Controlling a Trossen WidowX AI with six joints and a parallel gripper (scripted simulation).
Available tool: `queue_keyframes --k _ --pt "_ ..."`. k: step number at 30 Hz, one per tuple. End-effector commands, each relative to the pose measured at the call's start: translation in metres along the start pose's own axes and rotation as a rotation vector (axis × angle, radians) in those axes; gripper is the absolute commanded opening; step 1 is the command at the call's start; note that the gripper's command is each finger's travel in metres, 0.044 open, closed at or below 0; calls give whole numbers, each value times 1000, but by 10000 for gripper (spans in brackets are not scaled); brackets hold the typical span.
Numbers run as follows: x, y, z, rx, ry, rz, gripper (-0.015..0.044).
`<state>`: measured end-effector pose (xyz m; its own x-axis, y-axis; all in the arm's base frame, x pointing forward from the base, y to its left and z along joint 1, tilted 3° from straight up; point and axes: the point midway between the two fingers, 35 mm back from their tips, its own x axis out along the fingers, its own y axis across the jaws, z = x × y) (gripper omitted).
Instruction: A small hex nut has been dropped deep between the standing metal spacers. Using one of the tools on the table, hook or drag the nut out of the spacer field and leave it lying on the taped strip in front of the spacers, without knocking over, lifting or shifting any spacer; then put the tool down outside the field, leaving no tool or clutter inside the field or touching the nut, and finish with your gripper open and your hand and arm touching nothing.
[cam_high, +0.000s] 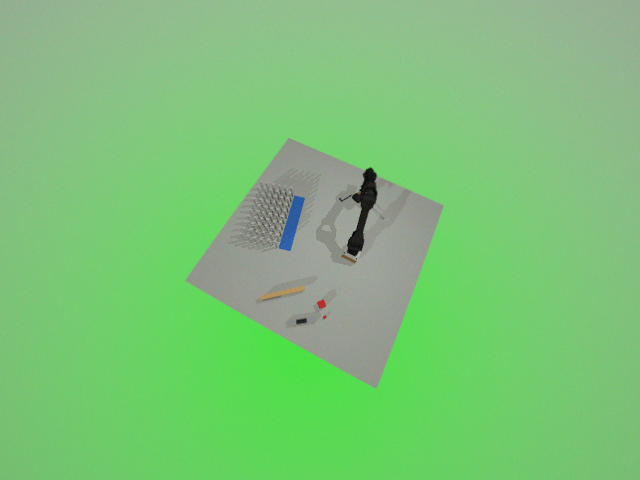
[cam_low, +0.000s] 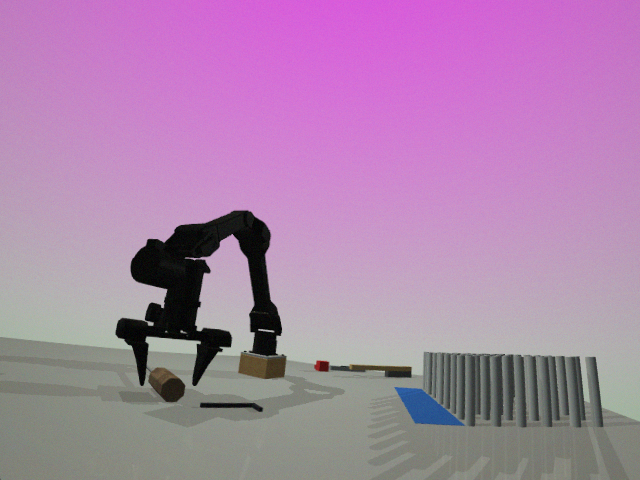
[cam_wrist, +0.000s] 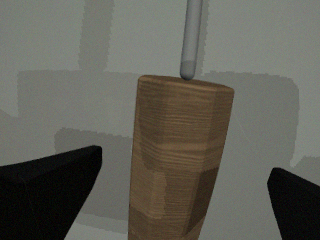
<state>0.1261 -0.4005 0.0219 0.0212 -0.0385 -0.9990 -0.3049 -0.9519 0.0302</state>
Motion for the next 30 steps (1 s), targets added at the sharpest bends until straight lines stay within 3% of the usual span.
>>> queue_keyframes --k 1,27,30 --pt "-54 3 -2 0 21 30 440" --pt "-57 3 -2 0 21 30 440" --pt "-57 0 -4 13 -66 99 440"
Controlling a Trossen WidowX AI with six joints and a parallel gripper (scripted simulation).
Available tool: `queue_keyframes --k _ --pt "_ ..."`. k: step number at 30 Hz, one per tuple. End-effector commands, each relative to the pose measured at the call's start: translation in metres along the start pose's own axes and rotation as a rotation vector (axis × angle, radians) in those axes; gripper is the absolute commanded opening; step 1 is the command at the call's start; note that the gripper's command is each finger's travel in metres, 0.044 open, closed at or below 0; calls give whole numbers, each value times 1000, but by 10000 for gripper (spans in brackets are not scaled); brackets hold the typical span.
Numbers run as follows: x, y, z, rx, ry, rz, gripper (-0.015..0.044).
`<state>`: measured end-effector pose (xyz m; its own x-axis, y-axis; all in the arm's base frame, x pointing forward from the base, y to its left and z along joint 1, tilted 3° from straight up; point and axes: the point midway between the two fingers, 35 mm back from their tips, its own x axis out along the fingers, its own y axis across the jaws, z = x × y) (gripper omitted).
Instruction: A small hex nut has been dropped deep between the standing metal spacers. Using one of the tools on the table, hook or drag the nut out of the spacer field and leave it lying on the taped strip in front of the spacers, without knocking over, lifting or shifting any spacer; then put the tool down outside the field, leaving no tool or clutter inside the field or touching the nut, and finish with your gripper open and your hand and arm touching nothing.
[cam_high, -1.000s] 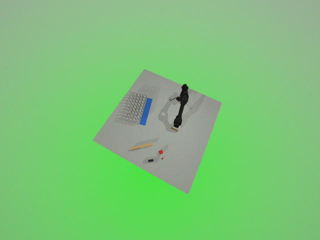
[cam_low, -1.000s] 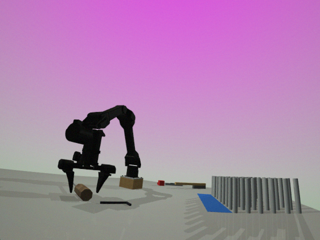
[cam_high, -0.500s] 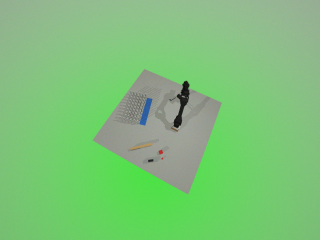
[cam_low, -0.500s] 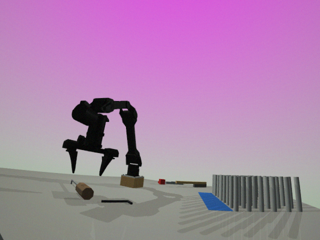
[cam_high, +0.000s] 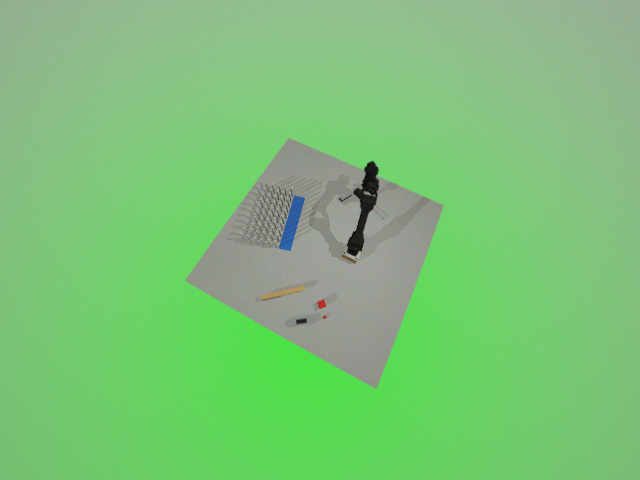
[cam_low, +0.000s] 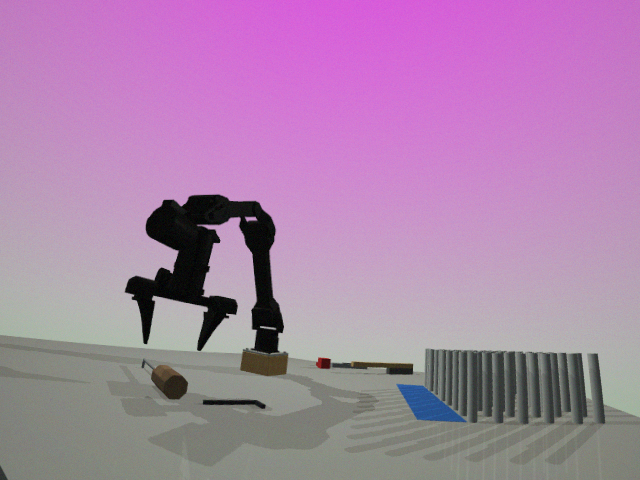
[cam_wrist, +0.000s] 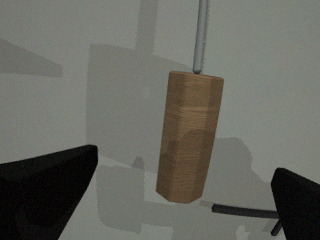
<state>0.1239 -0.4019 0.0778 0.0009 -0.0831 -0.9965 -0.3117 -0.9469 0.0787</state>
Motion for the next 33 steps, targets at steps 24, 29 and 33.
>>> queue_keyframes --k 24,29,33 --pt "-10 -9 -11 35 -241 261 280" --pt "-10 -9 -11 35 -241 261 280" --pt "-8 -9 -11 34 -241 261 280"
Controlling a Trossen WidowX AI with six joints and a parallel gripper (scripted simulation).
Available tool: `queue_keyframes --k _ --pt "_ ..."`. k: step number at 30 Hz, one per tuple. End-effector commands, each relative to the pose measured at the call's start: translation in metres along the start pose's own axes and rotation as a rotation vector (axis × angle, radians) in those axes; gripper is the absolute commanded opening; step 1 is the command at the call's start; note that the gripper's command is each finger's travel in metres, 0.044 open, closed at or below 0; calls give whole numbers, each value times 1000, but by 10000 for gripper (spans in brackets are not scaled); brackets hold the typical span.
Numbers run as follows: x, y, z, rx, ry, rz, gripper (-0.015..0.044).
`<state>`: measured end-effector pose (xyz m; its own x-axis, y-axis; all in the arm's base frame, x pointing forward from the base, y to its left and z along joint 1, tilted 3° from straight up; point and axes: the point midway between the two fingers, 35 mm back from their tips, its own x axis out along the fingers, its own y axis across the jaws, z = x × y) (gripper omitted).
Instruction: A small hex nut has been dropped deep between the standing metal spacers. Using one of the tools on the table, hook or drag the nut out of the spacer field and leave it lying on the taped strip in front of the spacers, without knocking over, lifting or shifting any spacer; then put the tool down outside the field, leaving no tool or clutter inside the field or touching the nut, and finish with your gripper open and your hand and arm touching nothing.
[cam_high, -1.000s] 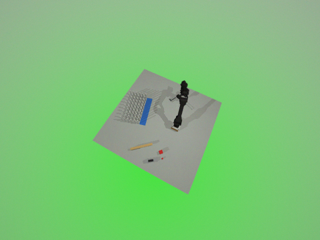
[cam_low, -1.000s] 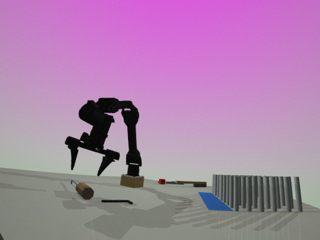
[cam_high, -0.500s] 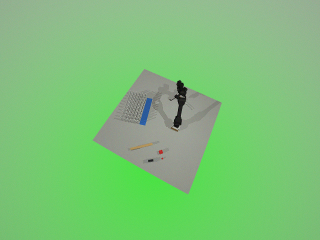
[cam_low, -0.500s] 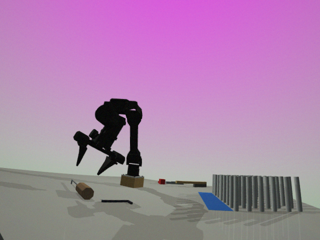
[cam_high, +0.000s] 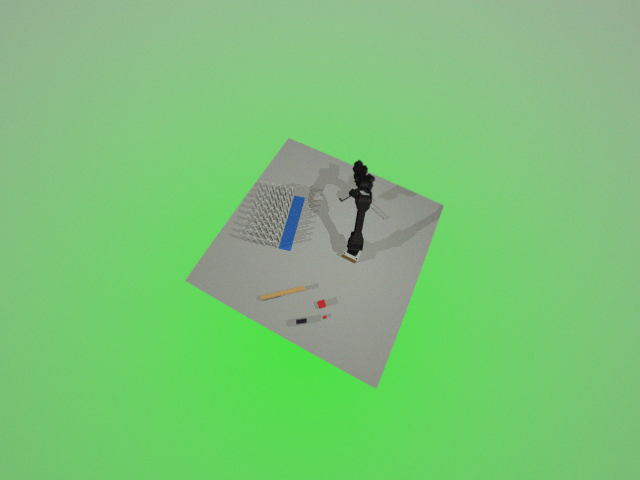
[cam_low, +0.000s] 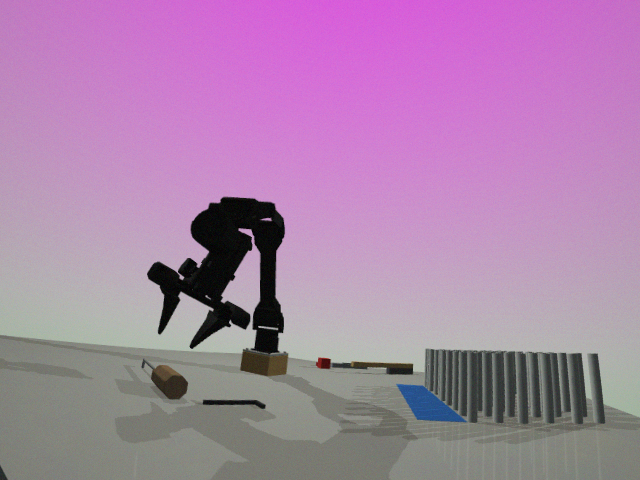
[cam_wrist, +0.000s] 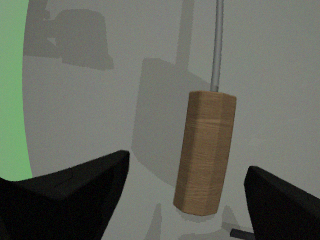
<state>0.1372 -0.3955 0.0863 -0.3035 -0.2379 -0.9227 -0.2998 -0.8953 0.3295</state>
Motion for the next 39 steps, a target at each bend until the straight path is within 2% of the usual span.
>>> queue_keyframes --k 1,39 --pt "3 0 -1 5 -2 5 280" --pt "61 -17 -17 6 -2 4 280"
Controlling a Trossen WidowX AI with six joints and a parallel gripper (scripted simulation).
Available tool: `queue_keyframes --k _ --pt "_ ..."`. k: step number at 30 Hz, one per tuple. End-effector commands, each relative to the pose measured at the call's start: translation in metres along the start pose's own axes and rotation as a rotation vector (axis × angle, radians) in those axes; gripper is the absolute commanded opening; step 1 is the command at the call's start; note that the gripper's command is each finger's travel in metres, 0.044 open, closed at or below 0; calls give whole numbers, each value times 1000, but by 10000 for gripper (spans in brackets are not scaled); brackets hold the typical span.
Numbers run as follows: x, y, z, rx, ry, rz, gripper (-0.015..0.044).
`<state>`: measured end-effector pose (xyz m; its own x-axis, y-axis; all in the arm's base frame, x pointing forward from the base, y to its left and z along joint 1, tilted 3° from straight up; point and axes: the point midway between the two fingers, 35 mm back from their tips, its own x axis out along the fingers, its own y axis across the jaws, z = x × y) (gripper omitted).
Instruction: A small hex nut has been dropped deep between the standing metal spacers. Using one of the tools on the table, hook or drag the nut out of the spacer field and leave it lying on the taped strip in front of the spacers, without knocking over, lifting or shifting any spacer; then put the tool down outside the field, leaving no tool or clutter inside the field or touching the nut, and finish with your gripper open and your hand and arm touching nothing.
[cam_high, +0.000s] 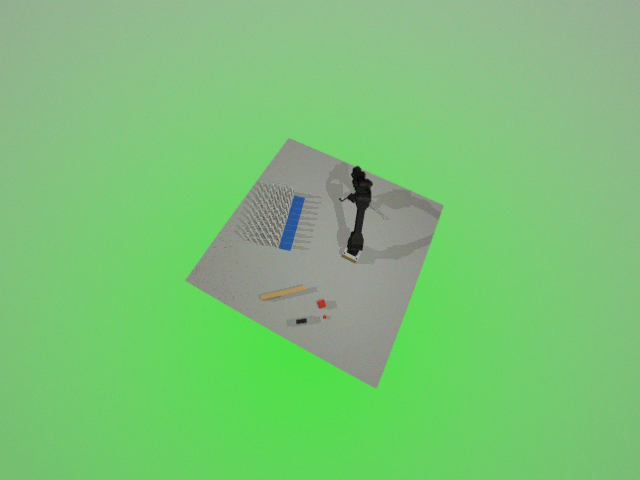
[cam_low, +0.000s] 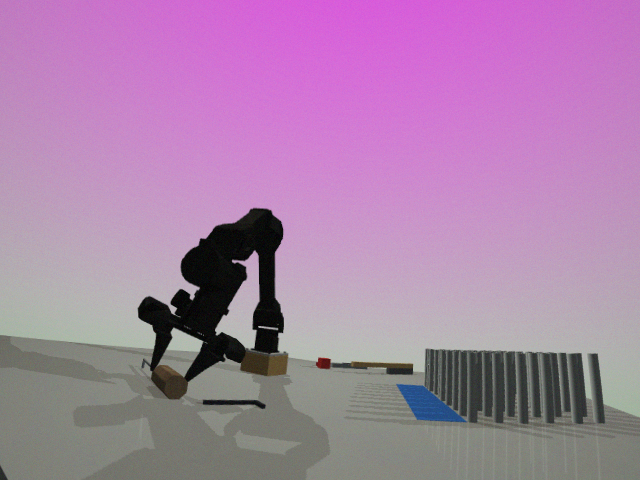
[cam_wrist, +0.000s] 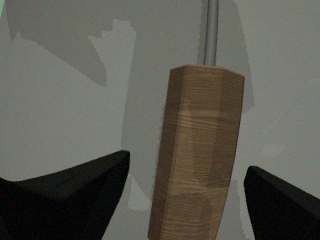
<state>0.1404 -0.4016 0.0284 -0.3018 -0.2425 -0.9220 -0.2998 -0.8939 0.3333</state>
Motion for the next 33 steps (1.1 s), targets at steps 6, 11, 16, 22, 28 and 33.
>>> queue_keyframes --k 6,11,16,22,28,33 --pt "10 -4 -1 5 -5 1 228" --pt "10 -4 -1 5 -5 1 175" --pt "10 -3 -1 5 -5 1 122" --pt "-18 10 1 4 -4 1 0" --pt "-51 22 7 3 -3 1 0" --pt "-79 31 15 2 -3 0 0"
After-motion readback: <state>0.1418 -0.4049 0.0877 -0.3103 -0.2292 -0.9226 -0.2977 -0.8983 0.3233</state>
